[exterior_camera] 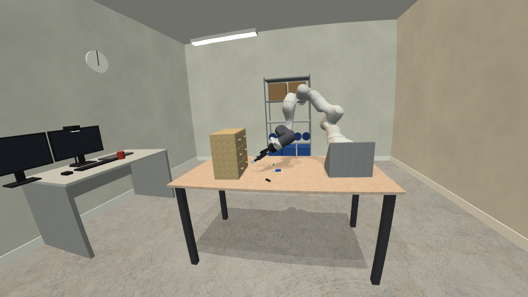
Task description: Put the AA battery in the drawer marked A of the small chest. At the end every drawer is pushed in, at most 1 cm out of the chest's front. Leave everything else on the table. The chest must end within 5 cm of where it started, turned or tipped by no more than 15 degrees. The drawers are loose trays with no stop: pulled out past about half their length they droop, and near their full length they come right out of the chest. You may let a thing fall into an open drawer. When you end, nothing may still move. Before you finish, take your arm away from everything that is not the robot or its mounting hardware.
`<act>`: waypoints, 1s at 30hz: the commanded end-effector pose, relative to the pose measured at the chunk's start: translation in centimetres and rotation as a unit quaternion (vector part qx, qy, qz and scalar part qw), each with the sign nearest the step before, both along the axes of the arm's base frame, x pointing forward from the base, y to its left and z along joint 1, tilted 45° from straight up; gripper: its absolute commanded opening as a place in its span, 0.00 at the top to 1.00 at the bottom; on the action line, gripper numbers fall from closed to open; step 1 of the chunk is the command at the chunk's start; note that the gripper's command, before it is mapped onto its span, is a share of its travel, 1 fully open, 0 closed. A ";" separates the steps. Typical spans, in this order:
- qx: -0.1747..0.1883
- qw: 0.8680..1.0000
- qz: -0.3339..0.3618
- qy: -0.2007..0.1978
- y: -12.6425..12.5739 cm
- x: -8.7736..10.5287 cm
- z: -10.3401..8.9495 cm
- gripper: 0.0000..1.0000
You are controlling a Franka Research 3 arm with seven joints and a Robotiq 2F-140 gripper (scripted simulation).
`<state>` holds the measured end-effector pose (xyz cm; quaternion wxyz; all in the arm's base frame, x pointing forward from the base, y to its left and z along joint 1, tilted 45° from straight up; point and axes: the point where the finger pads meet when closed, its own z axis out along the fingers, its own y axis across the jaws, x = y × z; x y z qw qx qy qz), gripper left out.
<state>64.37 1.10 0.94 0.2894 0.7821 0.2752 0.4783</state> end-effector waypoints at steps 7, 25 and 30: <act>0.003 1.000 0.000 -0.002 0.1 0.1 0.1 0.00; 0.003 1.000 0.000 -0.002 0.2 0.1 0.2 0.00; 0.003 1.000 0.000 -0.002 1.0 0.0 1.0 0.00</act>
